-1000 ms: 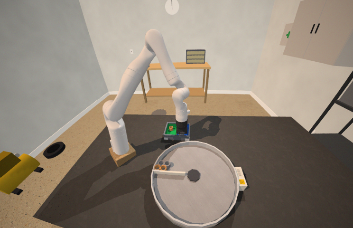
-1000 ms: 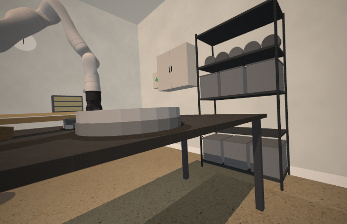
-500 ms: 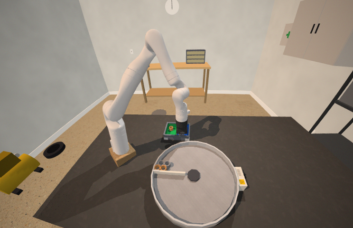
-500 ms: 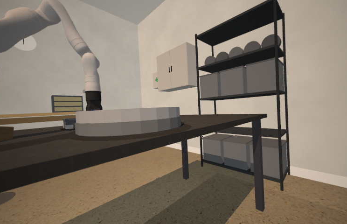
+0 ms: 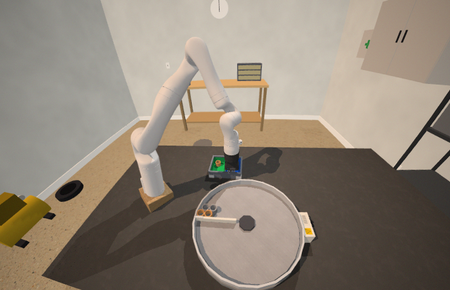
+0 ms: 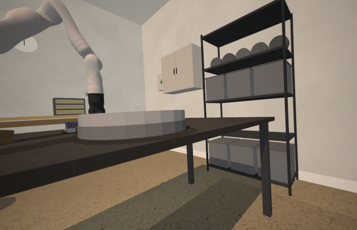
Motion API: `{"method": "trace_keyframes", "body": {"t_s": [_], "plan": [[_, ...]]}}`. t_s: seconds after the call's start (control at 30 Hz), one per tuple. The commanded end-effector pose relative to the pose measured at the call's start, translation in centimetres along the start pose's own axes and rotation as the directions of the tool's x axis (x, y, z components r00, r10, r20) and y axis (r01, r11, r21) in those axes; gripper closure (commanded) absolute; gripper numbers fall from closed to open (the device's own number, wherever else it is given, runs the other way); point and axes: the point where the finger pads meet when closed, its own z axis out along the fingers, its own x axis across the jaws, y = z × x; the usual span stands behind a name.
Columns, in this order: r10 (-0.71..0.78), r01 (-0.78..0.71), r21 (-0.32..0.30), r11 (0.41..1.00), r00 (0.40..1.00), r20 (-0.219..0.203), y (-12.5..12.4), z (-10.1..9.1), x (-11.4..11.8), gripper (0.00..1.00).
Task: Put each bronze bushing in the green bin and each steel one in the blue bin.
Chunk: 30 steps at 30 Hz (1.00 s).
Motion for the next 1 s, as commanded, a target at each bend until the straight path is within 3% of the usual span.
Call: {"method": "trace_keyframes", "body": {"t_s": [0.0,0.97], "plan": [[0.000,0.000,0.001,1.000,1.000,-0.001,-0.02,-0.05,0.05,0.58],[0.000,0.000,0.001,1.000,1.000,-0.001,0.02,-0.95,0.08,0.58]]}}
